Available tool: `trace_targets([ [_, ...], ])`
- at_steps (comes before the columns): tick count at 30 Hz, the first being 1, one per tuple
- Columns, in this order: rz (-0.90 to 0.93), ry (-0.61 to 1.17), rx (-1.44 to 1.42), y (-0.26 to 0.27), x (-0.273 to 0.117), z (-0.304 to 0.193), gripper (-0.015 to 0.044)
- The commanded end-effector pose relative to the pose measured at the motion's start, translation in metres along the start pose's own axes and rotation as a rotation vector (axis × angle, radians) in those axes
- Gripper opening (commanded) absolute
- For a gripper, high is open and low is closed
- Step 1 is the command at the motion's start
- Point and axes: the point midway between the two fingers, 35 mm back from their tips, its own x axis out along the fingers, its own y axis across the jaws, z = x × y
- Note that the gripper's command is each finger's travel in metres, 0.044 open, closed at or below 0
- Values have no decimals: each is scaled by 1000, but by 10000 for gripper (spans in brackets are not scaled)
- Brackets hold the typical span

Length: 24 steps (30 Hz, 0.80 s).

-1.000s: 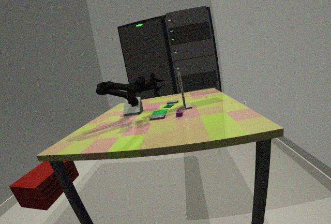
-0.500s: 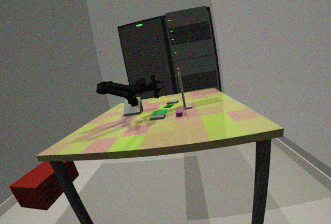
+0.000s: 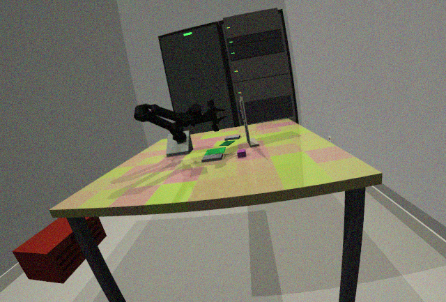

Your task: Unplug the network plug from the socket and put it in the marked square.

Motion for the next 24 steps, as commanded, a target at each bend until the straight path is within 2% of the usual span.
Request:
trace_targets([
  [1, 2, 7, 5, -1, 11, 1, 156],
  [24, 3, 6, 5, -2, 40, 7, 156],
])
